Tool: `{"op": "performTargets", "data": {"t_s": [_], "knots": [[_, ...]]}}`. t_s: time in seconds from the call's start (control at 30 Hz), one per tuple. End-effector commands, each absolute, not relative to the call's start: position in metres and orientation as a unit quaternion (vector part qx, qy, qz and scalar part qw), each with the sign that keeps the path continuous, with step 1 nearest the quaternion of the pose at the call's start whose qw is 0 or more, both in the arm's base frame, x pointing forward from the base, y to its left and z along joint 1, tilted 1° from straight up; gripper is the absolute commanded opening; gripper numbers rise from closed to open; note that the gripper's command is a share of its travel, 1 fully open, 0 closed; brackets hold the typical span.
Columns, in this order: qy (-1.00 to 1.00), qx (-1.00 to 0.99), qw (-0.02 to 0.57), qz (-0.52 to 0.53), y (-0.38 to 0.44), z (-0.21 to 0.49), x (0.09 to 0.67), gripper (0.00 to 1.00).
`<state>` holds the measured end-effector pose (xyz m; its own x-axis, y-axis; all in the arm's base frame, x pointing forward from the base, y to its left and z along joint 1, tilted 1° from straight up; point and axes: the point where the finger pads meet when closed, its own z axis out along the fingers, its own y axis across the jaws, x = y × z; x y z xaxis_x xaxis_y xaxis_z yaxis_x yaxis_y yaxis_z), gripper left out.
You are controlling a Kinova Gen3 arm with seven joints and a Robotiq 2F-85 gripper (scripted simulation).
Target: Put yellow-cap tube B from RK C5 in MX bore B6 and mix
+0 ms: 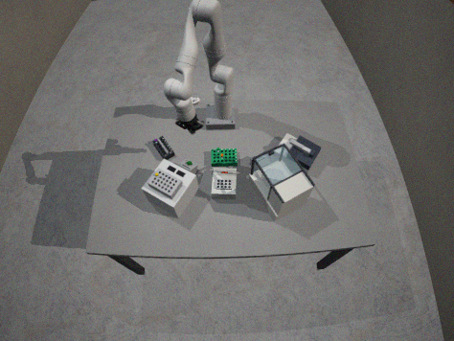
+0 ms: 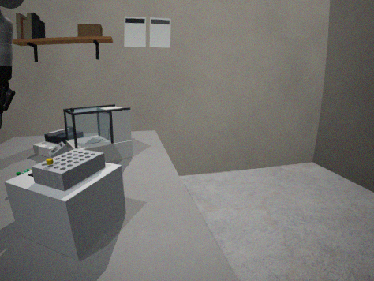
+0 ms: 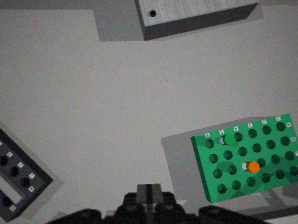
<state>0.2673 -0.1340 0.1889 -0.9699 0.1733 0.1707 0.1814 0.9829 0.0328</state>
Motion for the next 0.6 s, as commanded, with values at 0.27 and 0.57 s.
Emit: {"op": "performTargets", "data": {"t_s": [0.27,0.57], "knots": [[-0.991,0.123,0.054,-0.021,-0.145,0.167,0.293,0.1],[-0.954,0.297,0.028,-0.014,-0.153,0.148,0.316,0.1]]}}
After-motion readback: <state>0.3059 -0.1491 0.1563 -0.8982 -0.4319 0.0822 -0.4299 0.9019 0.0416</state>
